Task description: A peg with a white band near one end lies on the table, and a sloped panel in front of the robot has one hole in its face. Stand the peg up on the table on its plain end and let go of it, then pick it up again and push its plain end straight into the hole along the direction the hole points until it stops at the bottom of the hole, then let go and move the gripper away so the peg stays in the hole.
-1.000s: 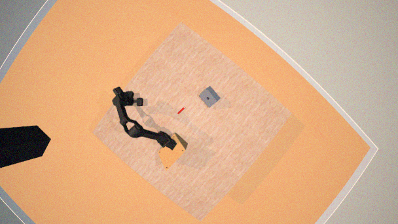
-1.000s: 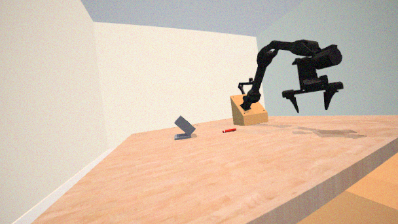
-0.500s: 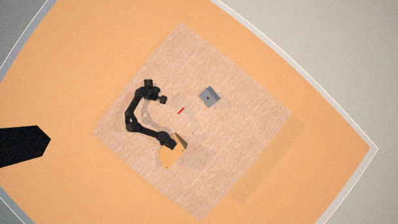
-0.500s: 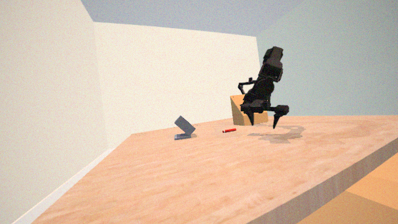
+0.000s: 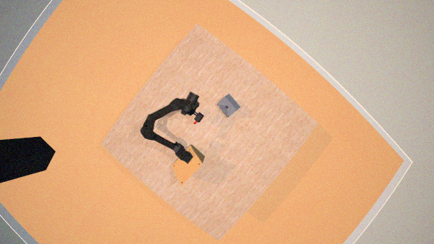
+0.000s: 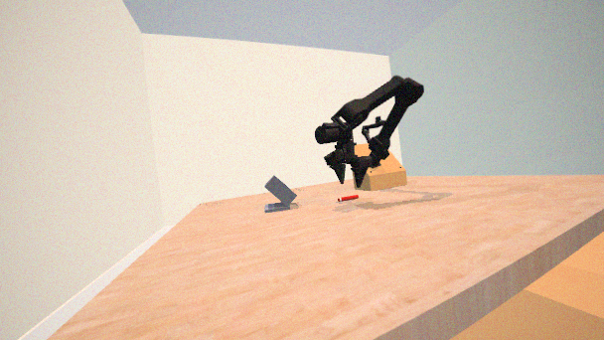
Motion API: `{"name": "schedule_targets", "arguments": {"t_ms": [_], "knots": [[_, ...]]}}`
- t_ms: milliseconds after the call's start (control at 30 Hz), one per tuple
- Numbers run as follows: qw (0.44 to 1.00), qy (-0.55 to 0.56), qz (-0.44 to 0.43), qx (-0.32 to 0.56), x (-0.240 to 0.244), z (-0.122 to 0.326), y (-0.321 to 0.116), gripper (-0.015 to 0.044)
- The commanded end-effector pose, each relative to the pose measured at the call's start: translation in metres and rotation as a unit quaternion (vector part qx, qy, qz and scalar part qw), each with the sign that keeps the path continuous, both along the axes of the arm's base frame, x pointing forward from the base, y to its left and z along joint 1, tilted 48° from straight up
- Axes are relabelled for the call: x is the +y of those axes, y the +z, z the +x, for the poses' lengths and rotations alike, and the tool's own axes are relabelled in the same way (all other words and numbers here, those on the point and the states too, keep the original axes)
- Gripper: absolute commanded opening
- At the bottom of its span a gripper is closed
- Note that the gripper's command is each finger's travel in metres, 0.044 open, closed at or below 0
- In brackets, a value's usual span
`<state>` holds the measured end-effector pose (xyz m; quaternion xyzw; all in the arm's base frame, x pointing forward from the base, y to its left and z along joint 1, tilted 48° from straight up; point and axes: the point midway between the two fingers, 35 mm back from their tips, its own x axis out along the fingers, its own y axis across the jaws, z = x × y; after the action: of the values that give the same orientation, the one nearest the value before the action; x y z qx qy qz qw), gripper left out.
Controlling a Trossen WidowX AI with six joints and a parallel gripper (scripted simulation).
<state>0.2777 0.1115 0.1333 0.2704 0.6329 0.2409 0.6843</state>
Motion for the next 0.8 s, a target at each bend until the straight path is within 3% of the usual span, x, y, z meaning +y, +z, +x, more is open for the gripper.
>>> {"name": "schedule_targets", "arguments": {"t_ms": [0,167,767], "knots": [[0.999,-0.038,0.028,0.019,-0.029,0.001,-0.018,0.044],[0.994,-0.079,0.058,0.04,-0.057,-0.002,-0.034,0.044],[0.995,-0.079,0.055,0.04,-0.04,0.004,-0.051,0.044]]}}
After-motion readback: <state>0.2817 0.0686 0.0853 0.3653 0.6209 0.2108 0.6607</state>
